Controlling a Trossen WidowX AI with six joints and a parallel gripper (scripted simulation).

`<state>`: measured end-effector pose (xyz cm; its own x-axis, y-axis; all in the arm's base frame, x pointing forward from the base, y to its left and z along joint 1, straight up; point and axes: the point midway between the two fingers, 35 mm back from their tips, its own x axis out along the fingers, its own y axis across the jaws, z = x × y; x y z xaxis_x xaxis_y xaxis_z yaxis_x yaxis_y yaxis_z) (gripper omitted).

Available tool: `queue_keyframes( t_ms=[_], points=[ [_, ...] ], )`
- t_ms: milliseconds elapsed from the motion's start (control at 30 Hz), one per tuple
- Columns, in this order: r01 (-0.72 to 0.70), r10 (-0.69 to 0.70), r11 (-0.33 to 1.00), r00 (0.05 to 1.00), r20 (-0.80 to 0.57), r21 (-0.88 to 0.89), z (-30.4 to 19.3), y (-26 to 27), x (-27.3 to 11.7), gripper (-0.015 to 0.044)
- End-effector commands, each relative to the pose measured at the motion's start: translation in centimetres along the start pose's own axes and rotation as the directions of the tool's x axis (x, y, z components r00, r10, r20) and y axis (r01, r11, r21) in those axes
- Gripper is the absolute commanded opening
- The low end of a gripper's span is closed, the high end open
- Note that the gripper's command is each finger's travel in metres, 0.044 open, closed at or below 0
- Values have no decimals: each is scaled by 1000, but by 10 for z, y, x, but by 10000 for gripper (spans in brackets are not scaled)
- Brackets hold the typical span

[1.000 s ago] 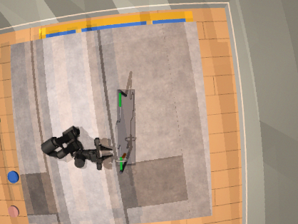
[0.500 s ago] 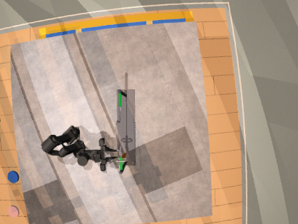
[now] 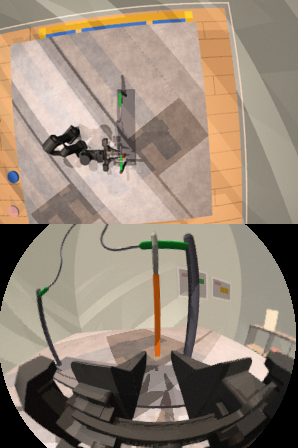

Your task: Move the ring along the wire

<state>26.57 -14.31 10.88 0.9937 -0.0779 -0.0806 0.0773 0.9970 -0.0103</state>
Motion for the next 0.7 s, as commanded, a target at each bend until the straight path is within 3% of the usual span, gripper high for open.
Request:
queue_keyframes(
  t_ms=[0, 667],
  points=[
    [3, -3, 1000, 1000, 4, -1, 2, -2, 6, 160],
    [3, -3, 1000, 1000, 7, -1, 3, -3, 38, 160]
  ],
)
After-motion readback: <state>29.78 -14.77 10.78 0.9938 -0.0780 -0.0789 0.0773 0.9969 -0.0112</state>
